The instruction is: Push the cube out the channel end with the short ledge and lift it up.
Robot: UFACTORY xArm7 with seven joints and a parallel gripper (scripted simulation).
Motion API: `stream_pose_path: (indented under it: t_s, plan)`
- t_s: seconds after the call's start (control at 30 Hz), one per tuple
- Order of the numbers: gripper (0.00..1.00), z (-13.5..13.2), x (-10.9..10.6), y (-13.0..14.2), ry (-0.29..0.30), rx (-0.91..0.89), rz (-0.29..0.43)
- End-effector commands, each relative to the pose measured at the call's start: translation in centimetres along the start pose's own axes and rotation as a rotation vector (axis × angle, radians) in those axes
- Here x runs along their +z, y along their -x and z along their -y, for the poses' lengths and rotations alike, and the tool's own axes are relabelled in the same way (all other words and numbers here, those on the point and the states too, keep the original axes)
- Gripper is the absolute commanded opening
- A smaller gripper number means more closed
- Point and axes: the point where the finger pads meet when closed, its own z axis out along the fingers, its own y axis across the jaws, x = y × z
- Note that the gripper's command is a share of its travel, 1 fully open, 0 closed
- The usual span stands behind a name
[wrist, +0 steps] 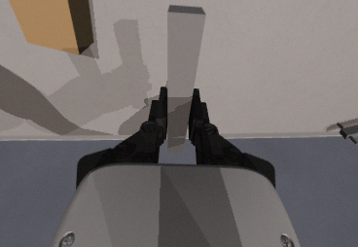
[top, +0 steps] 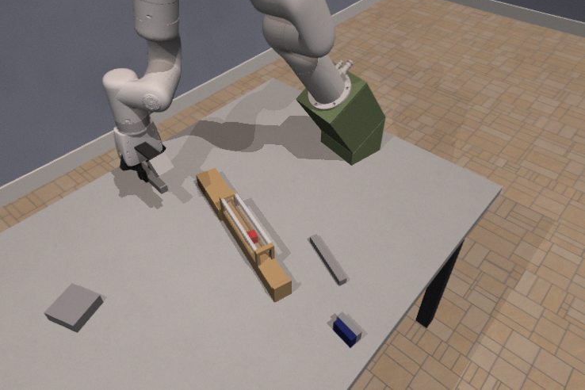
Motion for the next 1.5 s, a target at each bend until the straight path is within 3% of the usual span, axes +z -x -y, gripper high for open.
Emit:
stream_pose_path:
  t_s: [0.0, 0.1, 0.33, 0.4, 0.7, 1.1, 1.47]
  plan:
    - [0.00, 0.7, -0.1, -0.2, 0.007, 0.016, 0.011]
    - [0.00, 2.5, -0.3, -1.0, 0.017, 0.050, 0.029]
    - [0.00, 12.6, -0.3, -7.3, 0.009, 0.207, 0.010]
    - [0.00, 14.0, -0.3, -8.2, 0.000, 0.227, -0.001]
    - [0.00, 14.2, 0.0, -8.4, -0.001, 0.231, -0.003]
    - [0.00, 14.3, 4.0, -8.5, -0.001, 0.231, -0.003]
    - [0.00, 14.3, 4.6, -8.5, -0.001, 0.231, -0.003]
